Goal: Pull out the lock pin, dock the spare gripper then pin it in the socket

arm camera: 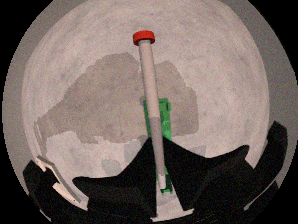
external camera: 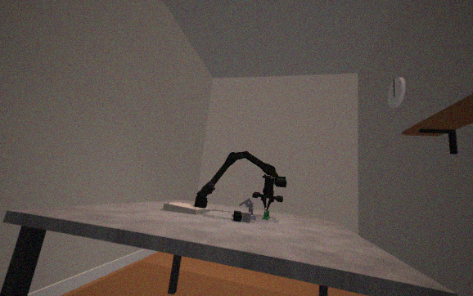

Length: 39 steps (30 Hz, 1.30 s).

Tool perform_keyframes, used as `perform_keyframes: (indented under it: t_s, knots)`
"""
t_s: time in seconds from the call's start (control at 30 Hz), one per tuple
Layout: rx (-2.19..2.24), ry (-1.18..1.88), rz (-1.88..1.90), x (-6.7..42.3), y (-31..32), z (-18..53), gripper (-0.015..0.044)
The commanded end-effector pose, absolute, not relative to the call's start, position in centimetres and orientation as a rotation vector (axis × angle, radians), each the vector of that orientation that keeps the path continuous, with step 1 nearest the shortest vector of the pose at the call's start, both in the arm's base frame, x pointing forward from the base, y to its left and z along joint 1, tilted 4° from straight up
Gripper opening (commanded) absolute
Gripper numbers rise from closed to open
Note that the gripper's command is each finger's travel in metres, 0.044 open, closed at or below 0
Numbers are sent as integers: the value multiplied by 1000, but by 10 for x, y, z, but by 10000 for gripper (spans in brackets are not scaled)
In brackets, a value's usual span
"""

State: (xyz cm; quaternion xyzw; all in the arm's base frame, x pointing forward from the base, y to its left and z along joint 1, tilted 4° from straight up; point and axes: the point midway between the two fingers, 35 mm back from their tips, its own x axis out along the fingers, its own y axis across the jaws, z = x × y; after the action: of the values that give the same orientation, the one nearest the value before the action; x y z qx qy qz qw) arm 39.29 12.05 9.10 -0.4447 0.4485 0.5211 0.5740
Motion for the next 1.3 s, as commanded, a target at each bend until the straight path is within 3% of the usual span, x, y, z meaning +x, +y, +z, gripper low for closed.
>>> perform_keyframes:
  t_s: [0.0,0.47,1.27]
  knots:
    - [-1042,1047,1218,394,110,96,0]
    - [-1045,1049,1218,393,69,109,0]
    - [-1049,1055,1216,396,70,77,0]
